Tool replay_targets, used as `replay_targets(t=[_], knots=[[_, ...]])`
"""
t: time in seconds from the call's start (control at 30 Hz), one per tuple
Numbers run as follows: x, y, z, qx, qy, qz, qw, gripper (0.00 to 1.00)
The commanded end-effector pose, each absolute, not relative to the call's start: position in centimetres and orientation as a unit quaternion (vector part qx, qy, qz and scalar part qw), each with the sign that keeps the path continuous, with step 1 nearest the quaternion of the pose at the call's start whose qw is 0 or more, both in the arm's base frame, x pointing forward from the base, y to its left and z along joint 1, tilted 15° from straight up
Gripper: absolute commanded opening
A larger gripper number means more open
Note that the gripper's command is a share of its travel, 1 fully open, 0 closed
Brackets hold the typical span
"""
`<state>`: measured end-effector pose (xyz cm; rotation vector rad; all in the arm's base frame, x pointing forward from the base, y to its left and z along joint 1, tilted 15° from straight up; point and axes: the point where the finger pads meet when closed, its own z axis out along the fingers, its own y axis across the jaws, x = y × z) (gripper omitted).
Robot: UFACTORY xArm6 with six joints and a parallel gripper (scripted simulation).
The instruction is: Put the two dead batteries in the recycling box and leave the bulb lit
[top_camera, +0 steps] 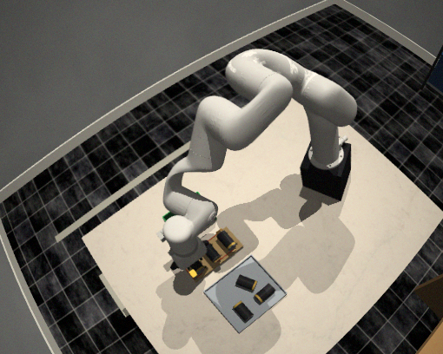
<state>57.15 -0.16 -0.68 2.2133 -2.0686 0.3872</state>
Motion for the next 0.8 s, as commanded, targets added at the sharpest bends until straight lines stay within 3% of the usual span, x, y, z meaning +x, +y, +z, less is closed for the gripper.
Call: replay_targets(t=[0.0, 0.3, 0.33, 0.77], knots=[[57.35, -0.19, -0.82, 0.724, -0.677, 0.128, 0.042, 0.51], [57.35, -0.20, -0.87, 0.724, -0.677, 0.128, 0.042, 0.51], [57.35, -0.20, -0.87, 0.724, -0.677, 0.128, 0.042, 0.28], [57.35, -0.20, -0.87, 0.724, -0.677, 0.128, 0.042, 0.28]])
